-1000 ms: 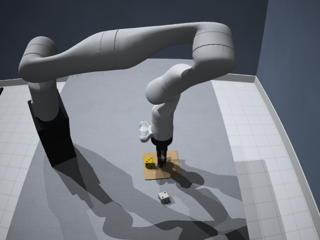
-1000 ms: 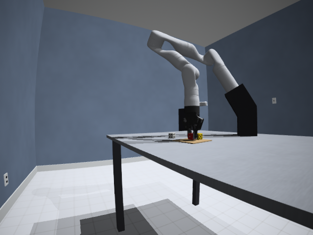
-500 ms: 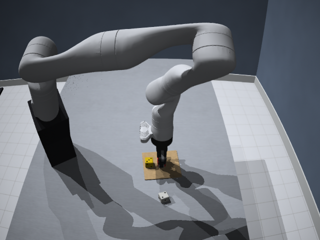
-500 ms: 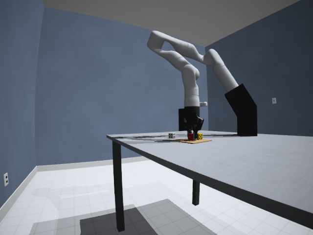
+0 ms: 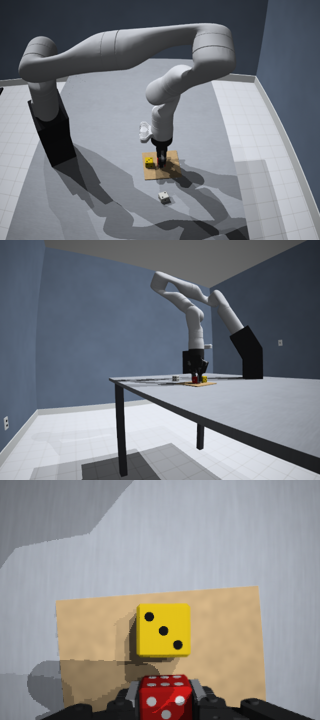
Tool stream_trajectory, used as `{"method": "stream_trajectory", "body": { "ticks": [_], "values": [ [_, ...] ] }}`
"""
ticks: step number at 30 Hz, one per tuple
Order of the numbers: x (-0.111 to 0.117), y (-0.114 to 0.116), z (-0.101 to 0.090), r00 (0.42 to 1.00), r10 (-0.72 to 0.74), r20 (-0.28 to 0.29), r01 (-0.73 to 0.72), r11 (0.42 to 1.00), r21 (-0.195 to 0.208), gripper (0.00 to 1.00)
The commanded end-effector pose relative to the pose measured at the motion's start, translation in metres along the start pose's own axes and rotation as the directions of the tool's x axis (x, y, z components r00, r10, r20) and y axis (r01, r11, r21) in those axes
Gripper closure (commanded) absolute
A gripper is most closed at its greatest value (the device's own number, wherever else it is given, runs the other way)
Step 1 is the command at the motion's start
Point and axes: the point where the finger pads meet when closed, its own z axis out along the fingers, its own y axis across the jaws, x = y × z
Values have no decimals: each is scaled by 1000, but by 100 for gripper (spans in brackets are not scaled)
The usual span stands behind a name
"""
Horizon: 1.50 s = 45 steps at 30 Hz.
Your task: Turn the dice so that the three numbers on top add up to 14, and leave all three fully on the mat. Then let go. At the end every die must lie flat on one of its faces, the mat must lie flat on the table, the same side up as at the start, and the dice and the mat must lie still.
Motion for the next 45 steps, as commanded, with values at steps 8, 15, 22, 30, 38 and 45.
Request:
{"method": "stream_trajectory", "body": {
  "ticks": [8, 15, 22, 30, 38, 45],
  "values": [
    [-3, 0, 1, 1000, 2, 7, -2, 1000, -2, 74],
    [-3, 0, 1, 1000, 2, 7, -2, 1000, -2, 74],
    [-3, 0, 1, 1000, 2, 7, -2, 1000, -2, 74],
    [-3, 0, 1, 1000, 2, 7, -2, 1000, -2, 66],
    [-3, 0, 1, 1000, 2, 7, -2, 1000, -2, 58],
    [-3, 0, 1, 1000, 2, 7, -2, 1000, -2, 54]
  ]
}}
